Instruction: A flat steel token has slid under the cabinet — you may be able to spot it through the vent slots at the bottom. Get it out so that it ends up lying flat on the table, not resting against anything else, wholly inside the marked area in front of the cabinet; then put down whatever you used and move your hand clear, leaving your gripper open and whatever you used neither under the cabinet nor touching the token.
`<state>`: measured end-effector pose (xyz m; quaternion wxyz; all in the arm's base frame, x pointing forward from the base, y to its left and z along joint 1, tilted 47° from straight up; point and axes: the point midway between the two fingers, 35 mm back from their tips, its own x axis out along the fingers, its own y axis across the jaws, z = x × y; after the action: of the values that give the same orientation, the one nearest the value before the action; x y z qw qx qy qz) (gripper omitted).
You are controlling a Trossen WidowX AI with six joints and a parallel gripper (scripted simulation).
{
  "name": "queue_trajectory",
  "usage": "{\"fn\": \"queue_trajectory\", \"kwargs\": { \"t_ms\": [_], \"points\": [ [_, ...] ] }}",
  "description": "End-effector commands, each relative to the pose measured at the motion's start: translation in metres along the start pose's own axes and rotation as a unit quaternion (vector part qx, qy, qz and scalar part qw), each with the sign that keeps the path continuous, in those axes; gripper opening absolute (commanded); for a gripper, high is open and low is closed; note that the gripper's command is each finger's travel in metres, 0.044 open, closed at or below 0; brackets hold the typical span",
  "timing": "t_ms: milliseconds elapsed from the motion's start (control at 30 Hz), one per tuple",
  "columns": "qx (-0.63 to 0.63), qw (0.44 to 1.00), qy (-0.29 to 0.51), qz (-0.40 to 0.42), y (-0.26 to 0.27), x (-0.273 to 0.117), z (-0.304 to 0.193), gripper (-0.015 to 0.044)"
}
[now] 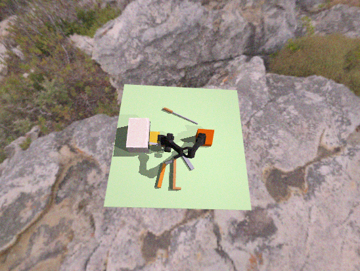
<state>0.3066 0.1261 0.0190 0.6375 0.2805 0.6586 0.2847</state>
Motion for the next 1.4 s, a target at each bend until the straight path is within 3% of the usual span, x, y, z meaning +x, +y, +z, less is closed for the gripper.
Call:
{"fn": "queue_trajectory", "kwargs": {
  "t_ms": [0,1367],
  "points": [
    [0.004,1.0,0.002,-0.001,-0.001,0.001,-0.007,0.0],
    [0.005,1.0,0.003,0.0,0.002,0.001,-0.053,0.0]
  ]
}}
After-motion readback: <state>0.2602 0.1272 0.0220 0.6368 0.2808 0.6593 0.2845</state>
